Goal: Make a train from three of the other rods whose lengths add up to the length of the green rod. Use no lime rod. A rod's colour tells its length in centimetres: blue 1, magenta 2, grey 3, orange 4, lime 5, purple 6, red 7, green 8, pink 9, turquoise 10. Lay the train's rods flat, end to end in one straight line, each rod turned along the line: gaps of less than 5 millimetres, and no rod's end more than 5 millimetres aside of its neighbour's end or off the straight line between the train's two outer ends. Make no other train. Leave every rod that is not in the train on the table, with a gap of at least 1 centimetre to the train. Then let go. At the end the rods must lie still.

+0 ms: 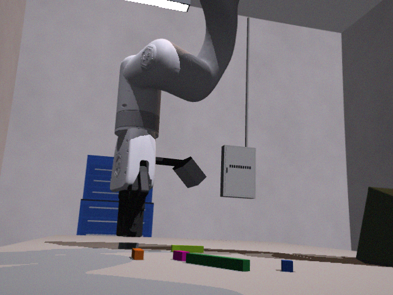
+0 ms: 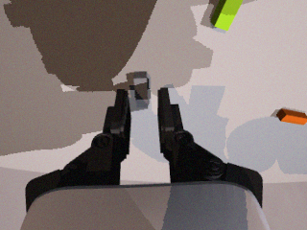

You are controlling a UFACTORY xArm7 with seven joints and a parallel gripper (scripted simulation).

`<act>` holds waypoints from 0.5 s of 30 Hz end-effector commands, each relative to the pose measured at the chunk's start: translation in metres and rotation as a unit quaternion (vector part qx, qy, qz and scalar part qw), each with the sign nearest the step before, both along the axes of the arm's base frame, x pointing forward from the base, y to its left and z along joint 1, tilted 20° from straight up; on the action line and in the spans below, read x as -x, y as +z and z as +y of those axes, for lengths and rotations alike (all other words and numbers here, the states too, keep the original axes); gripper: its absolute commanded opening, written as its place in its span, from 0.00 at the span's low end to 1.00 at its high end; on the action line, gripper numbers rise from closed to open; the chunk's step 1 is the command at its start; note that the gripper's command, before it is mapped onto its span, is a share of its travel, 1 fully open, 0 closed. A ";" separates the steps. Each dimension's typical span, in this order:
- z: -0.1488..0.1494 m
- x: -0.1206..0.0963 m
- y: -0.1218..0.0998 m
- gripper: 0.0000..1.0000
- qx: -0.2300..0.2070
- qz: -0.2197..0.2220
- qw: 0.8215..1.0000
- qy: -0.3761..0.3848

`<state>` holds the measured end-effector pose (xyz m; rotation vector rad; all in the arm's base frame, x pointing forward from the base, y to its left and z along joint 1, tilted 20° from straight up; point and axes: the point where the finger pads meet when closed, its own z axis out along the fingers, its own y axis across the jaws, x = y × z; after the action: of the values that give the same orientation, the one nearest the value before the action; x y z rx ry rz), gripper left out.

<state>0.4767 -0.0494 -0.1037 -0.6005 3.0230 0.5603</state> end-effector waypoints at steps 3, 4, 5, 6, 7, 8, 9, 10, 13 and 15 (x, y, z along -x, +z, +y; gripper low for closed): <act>0.000 -0.002 -0.002 0.24 0.001 -0.002 1.000 -0.001; 0.000 -0.002 -0.002 0.24 0.001 -0.002 1.000 -0.001; 0.000 -0.002 -0.003 0.24 0.001 -0.002 1.000 -0.001; 0.000 -0.002 -0.003 0.24 0.001 -0.002 1.000 -0.001; 0.000 -0.002 -0.003 0.24 0.001 -0.002 1.000 -0.001; 0.000 -0.002 -0.003 0.24 0.001 -0.002 1.000 -0.001; 0.000 -0.002 -0.003 0.24 0.001 -0.002 1.000 -0.001; 0.000 -0.002 -0.003 0.24 0.001 -0.002 1.000 -0.001; 0.000 -0.002 -0.004 0.24 0.001 -0.002 1.000 -0.001; 0.000 -0.002 -0.004 0.24 0.001 -0.002 1.000 -0.001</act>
<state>0.4766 -0.0477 -0.1087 -0.6003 3.0228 0.5598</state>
